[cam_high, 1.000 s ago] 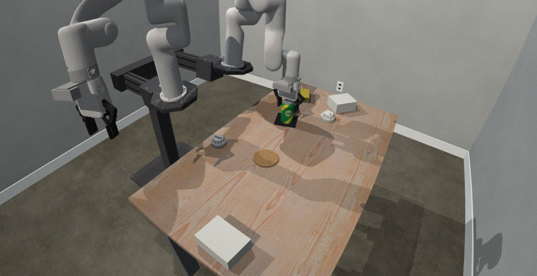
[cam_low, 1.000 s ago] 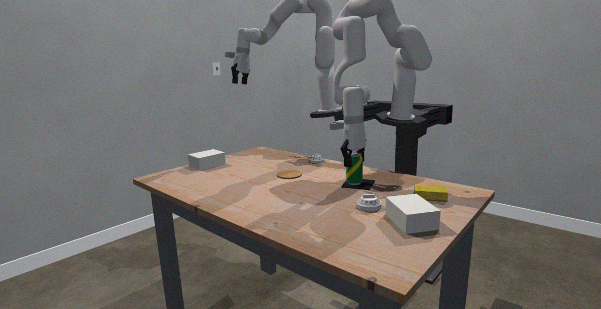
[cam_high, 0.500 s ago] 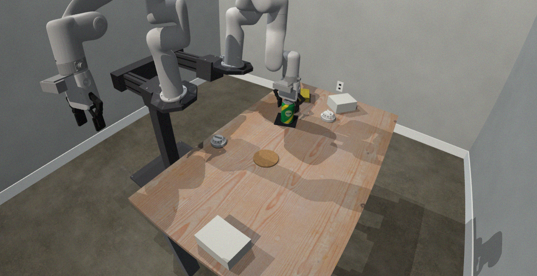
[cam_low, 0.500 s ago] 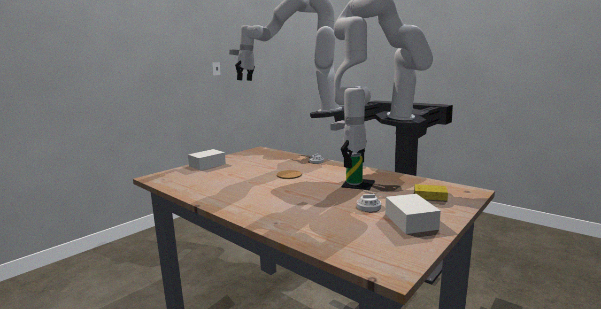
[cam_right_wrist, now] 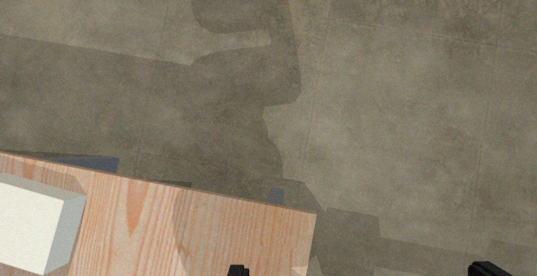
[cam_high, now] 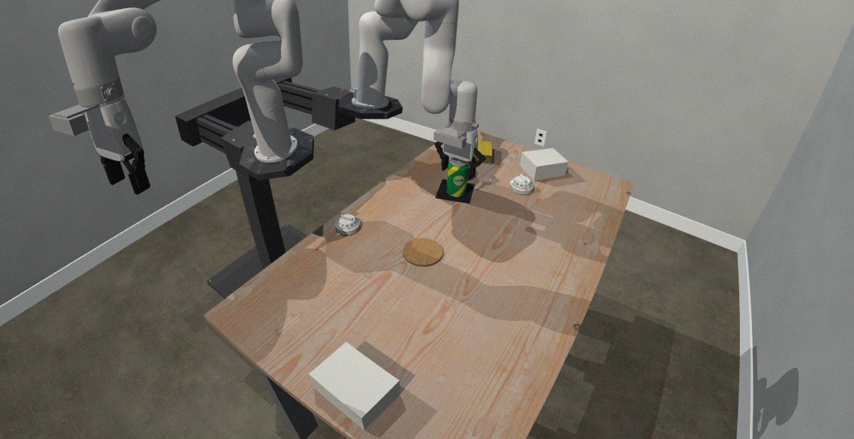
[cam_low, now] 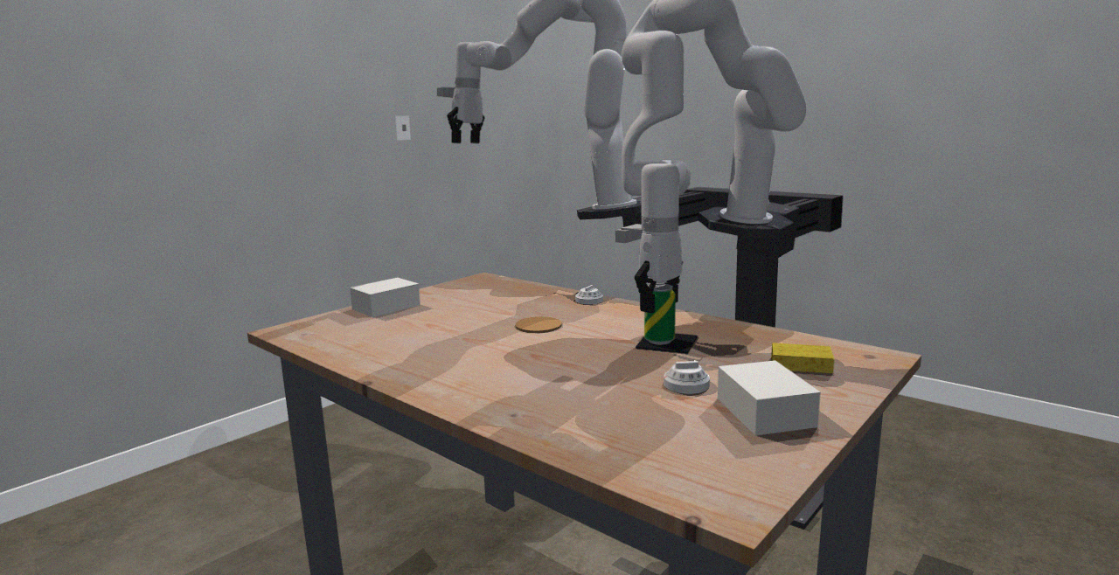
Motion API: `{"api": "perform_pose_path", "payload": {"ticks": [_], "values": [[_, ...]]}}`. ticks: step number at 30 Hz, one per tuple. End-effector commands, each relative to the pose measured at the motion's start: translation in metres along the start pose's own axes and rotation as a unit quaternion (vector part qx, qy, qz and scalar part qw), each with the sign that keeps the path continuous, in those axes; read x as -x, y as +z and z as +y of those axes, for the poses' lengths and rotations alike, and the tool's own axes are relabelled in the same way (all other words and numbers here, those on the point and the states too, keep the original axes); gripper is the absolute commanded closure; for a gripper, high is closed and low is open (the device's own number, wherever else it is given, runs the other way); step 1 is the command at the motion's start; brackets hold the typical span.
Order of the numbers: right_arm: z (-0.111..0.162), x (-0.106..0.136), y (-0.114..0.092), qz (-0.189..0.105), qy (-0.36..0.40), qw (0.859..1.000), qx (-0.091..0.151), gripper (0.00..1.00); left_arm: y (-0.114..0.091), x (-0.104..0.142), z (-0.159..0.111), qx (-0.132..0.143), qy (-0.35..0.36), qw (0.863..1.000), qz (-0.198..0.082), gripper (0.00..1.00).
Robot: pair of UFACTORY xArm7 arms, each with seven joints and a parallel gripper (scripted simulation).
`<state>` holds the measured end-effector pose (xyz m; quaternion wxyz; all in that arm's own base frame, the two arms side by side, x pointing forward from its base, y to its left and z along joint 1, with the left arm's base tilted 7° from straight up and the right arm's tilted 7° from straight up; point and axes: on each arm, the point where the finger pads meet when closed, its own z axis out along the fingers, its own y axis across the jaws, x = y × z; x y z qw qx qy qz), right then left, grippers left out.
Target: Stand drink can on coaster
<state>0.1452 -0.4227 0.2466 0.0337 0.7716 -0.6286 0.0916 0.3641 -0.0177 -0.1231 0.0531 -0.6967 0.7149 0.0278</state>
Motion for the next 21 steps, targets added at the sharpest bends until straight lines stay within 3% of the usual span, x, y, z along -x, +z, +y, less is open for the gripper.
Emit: {"api": "perform_pose_path", "payload": {"ticks": [1,21], "values": [[0.018,0.001,-0.01,-0.001,0.011,1.0,0.006,0.0,-0.001,0.0,-0.001,-0.001,0.0,1.0,0.0,0.0],[0.077,0.016,-0.037,-0.015,0.052,0.998,0.027,0.0,-0.001,0.0,-0.001,-0.001,0.0,1.0,0.0,0.0]]}}
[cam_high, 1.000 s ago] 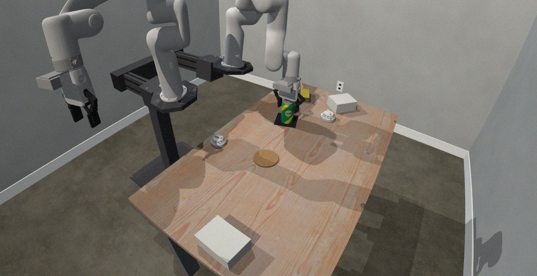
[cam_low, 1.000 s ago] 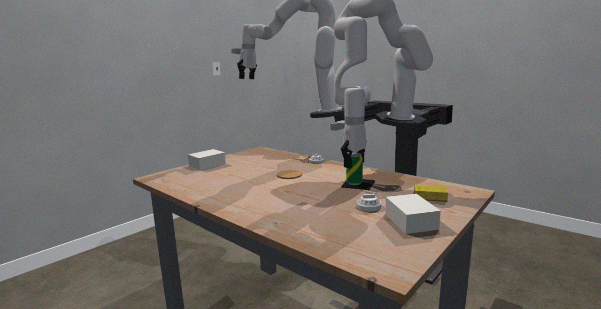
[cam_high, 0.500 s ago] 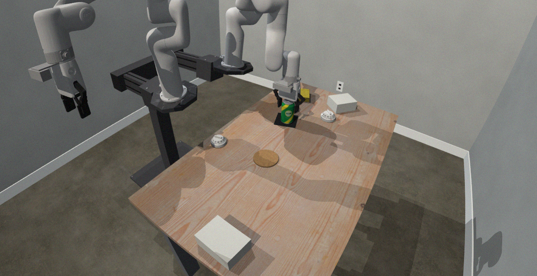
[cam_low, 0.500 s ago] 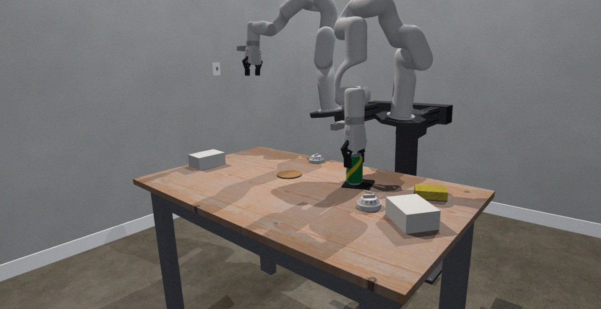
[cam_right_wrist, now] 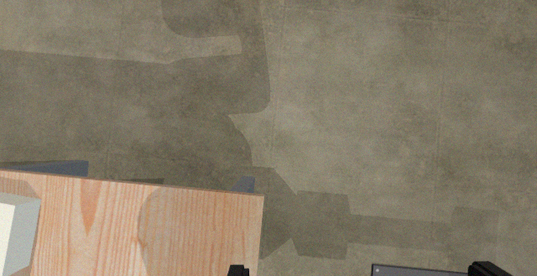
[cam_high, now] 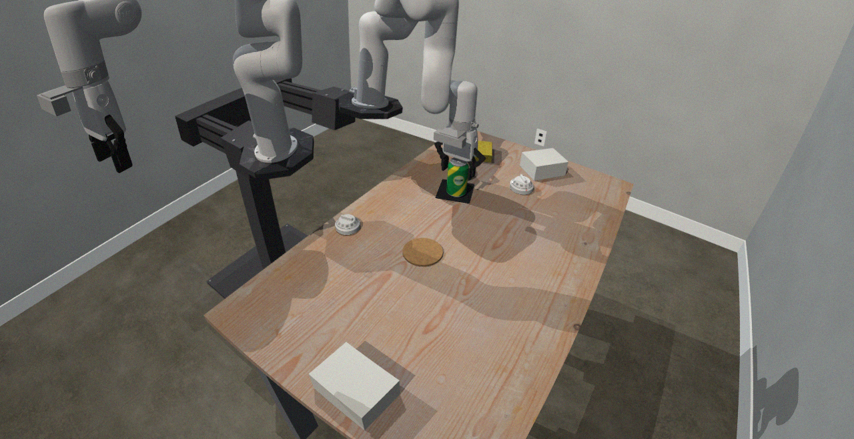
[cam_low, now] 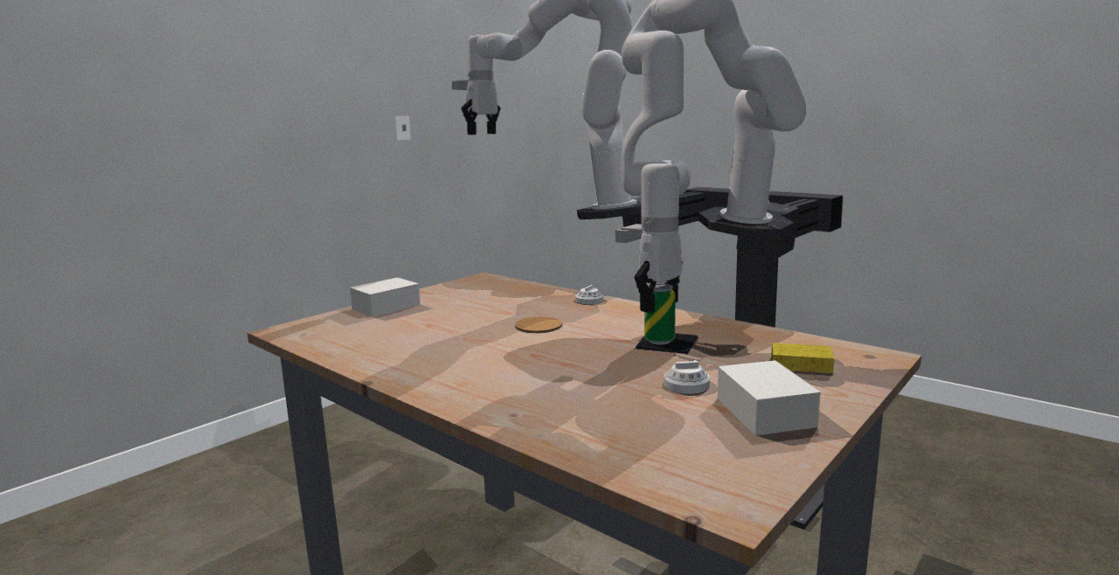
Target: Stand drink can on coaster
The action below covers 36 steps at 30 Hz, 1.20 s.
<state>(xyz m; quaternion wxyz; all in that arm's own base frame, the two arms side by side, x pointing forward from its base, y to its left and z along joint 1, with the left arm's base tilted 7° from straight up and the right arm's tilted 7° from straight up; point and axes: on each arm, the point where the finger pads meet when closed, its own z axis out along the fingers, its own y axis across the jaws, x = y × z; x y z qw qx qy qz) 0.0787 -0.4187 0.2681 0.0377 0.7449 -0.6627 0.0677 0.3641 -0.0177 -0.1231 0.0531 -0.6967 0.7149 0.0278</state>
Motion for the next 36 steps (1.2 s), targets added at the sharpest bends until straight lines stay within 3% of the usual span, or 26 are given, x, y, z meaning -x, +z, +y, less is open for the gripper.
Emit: {"api": "perform_pose_path", "payload": {"ticks": [1,19,30,31,36], "values": [[0.018,0.003,-0.01,-0.002,0.012,1.0,0.006,0.0,-0.001,0.0,-0.001,-0.001,0.0,1.0,0.0,0.0],[0.067,0.021,-0.032,-0.016,0.05,0.998,0.023,0.0,-0.001,0.0,-0.001,-0.001,0.0,1.0,0.0,0.0],[0.072,0.023,-0.034,-0.017,0.053,0.998,0.024,0.0,-0.001,0.0,-0.001,-0.001,0.0,1.0,0.0,0.0],[0.072,0.023,-0.034,-0.017,0.053,0.998,0.024,0.0,-0.001,0.0,-0.001,-0.001,0.0,1.0,0.0,1.0],[0.072,0.023,-0.034,-0.017,0.053,0.998,0.024,0.0,-0.001,0.0,-0.001,-0.001,0.0,1.0,0.0,1.0]]}}
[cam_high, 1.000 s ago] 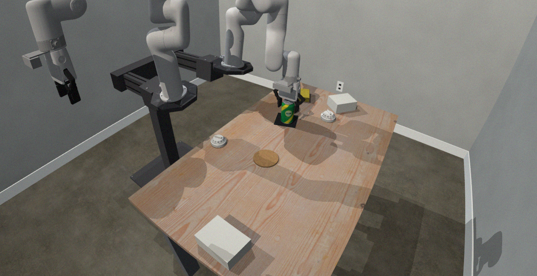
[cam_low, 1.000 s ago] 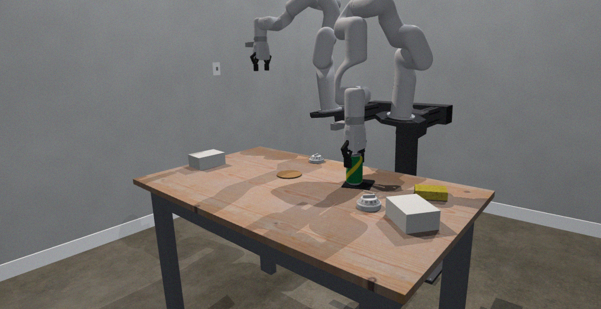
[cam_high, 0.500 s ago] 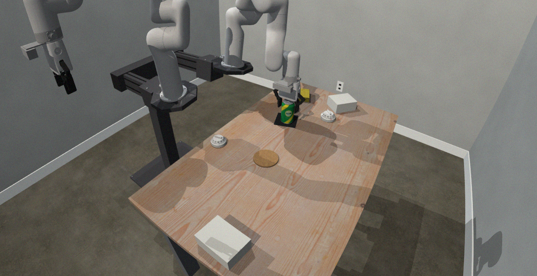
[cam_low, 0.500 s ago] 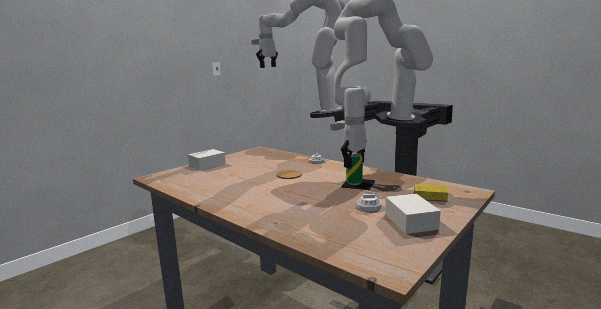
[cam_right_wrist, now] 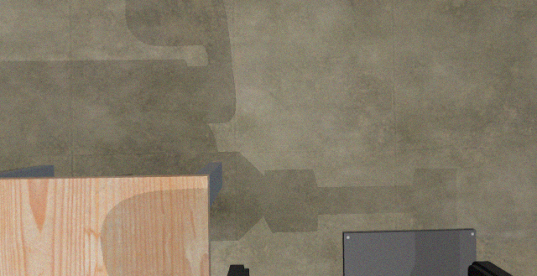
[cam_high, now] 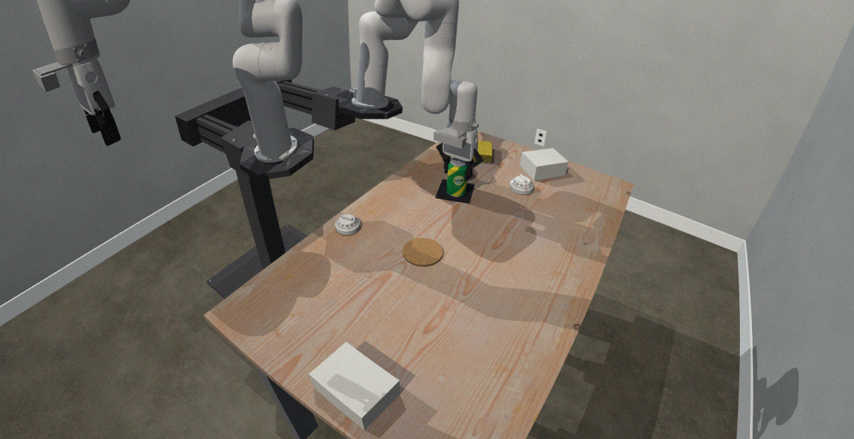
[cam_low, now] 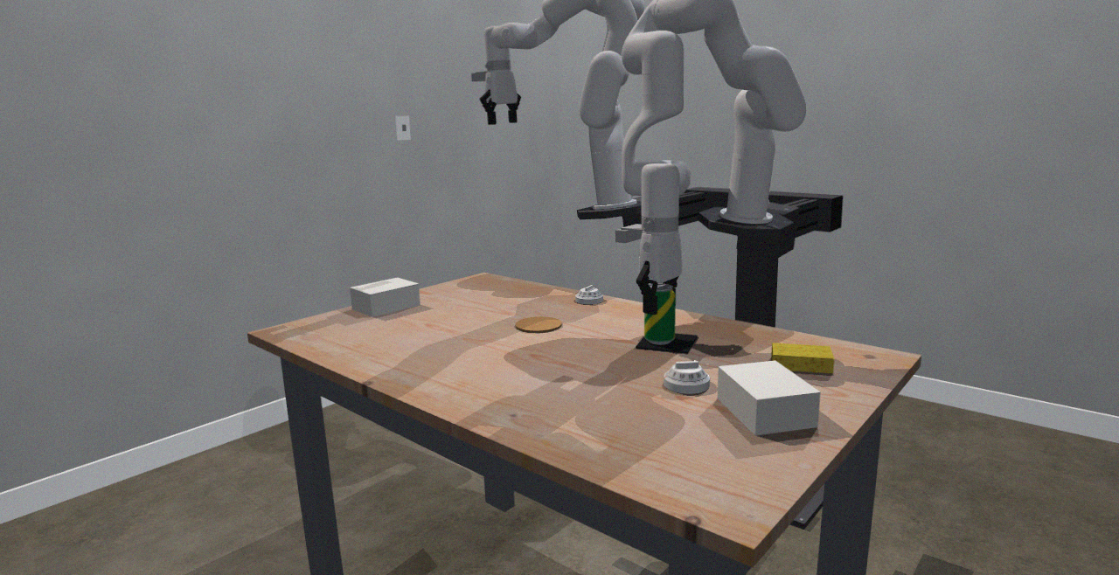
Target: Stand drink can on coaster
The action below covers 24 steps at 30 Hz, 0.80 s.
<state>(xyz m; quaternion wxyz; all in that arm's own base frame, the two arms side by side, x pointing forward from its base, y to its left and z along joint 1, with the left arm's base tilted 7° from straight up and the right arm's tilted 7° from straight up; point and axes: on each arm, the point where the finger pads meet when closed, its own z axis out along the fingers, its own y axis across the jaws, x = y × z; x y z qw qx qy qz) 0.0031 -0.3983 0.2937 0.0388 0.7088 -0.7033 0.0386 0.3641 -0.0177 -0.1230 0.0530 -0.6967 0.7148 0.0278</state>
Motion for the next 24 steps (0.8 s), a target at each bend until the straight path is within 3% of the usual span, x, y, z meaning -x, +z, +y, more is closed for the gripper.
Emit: {"api": "perform_pose_path", "payload": {"ticks": [1,10,19,24], "values": [[0.0,-0.001,-0.002,0.003,0.0,1.0,0.0,0.0,-0.001,0.0,-0.001,-0.001,0.0,1.0,0.0,1.0],[0.0,-0.001,-0.002,0.003,0.0,1.0,0.0,0.0,-0.012,0.001,-0.002,-0.002,0.001,1.0,-0.002,1.0],[0.0,-0.001,-0.002,0.003,0.0,1.0,0.0,0.0,-0.072,0.002,-0.004,-0.005,0.002,1.0,-0.003,1.0],[0.0,-0.001,-0.002,0.003,0.0,1.0,0.0,0.0,-0.093,0.001,-0.002,-0.003,0.001,1.0,-0.001,1.0]]}}
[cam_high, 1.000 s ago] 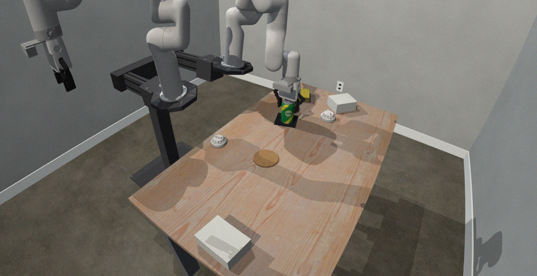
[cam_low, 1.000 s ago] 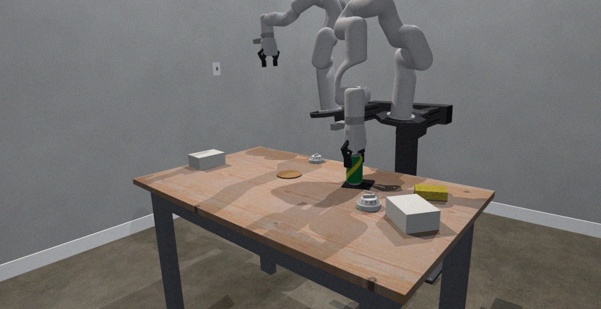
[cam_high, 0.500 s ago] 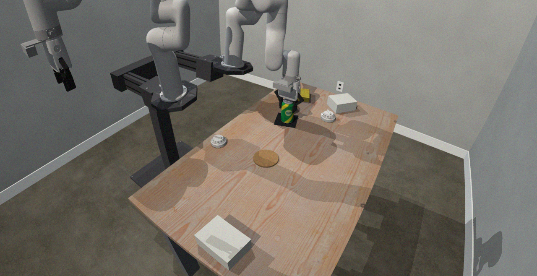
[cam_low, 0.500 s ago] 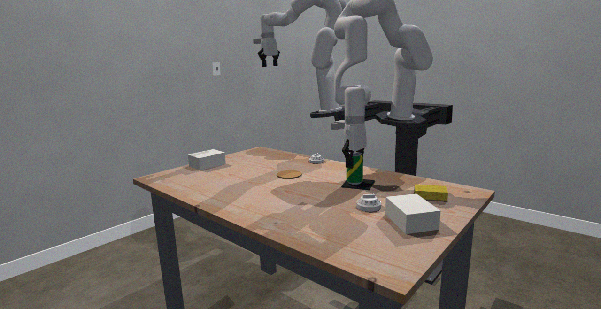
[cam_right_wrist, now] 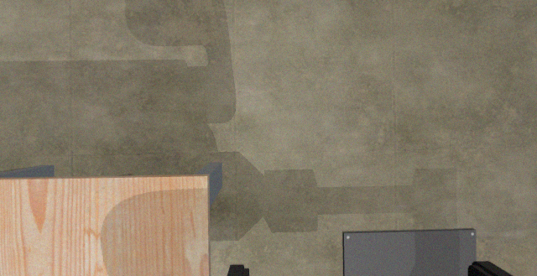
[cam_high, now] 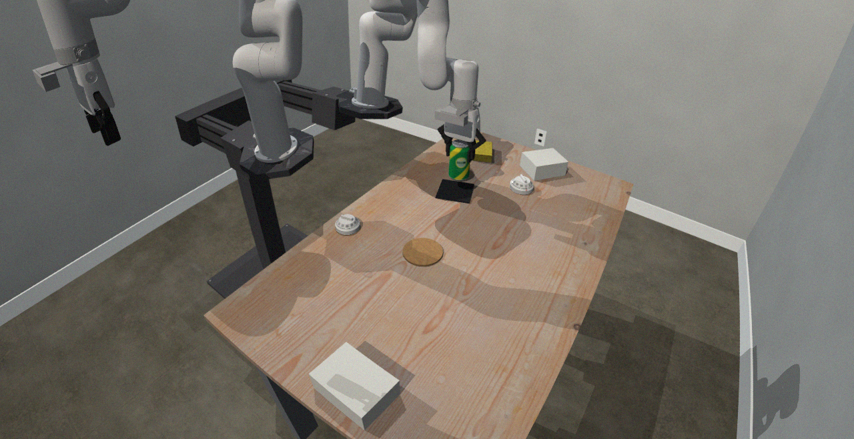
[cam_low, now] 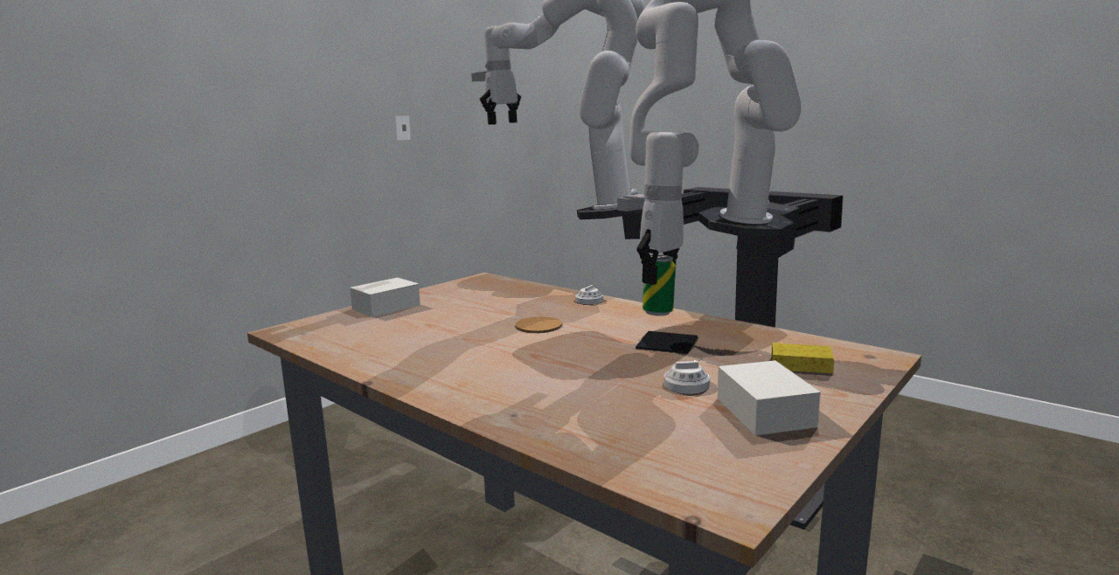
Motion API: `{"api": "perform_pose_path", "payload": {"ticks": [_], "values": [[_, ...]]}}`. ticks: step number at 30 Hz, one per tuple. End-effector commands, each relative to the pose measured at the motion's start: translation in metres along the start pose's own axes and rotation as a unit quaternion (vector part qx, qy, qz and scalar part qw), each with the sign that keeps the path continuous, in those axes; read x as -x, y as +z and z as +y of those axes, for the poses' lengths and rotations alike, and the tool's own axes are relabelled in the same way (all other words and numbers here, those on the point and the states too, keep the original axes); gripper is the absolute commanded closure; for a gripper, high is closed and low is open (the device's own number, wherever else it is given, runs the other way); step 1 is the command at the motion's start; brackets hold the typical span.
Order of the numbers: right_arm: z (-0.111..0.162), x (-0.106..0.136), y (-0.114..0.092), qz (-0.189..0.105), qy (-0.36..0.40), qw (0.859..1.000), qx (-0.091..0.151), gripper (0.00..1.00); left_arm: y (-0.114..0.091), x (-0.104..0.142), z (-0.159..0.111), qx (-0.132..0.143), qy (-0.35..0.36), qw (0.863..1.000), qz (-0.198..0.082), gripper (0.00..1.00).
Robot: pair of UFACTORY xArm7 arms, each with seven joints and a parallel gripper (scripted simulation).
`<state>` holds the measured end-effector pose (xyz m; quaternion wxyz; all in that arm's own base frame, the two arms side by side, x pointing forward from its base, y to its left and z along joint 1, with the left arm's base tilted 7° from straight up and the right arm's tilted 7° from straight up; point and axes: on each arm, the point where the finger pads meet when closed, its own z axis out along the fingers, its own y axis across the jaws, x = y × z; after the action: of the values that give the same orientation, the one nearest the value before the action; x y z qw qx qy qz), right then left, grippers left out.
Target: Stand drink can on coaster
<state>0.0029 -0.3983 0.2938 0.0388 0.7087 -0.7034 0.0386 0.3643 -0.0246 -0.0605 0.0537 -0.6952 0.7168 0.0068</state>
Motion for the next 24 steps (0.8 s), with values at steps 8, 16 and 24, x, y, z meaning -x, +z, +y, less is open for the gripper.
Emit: {"api": "perform_pose_path", "payload": {"ticks": [8,16,24], "values": [[0.0,-0.001,-0.002,0.003,0.0,1.0,0.0,0.0,-0.035,-0.001,0.0,0.014,-0.001,1.0,-0.014,1.0],[0.0,-0.001,-0.002,0.003,0.0,1.0,0.0,0.0,-0.035,-0.012,-0.009,0.012,-0.002,1.0,-0.014,1.0],[0.0,-0.001,-0.002,0.003,0.0,1.0,0.0,0.0,-0.036,-0.045,-0.031,0.008,-0.005,1.0,-0.016,1.0]]}}
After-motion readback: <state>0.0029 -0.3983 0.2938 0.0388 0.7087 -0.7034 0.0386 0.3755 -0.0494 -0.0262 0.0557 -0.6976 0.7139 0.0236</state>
